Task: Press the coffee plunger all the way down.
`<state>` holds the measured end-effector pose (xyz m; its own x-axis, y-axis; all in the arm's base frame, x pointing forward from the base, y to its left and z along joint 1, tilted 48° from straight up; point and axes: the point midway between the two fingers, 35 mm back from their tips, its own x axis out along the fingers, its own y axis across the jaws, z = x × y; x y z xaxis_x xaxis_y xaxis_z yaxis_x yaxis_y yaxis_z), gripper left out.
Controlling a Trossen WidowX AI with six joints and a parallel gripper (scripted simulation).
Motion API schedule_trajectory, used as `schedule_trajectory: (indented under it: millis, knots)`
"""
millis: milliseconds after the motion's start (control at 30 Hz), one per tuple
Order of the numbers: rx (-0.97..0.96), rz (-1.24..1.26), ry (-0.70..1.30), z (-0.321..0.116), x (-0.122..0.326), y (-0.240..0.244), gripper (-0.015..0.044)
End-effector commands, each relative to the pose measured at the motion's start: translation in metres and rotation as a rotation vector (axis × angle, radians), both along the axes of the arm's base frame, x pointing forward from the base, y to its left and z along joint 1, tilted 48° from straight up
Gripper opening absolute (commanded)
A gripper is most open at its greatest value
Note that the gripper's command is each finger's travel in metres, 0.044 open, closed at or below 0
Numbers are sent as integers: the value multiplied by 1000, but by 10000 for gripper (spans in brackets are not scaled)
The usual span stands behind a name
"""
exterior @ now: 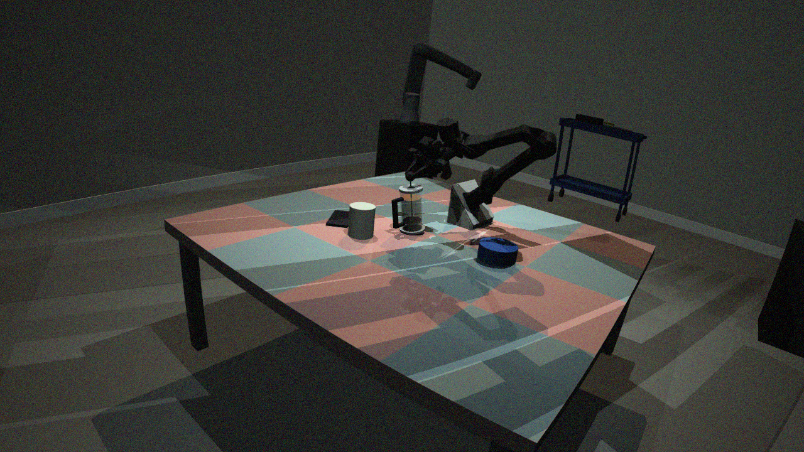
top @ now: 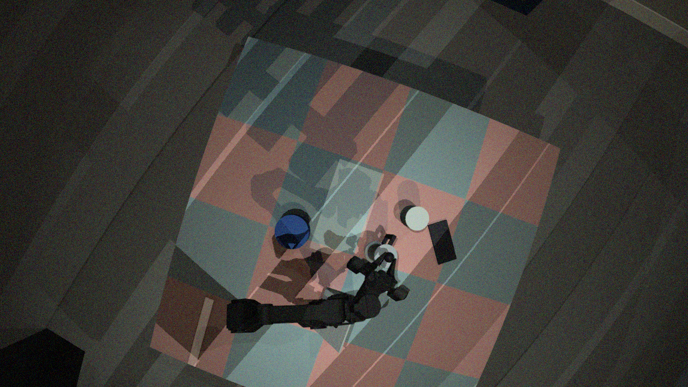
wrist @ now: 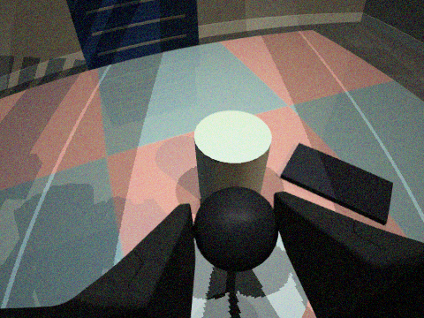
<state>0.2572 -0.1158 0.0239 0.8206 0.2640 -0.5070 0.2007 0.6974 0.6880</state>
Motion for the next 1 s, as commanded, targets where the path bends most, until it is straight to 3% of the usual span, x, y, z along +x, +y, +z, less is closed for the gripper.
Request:
schedule_trajectory:
  millis: [0,967]
  knots:
    - [40,7,24,-7,-2,8,129]
    - [39,7,23,-10,0,6,129]
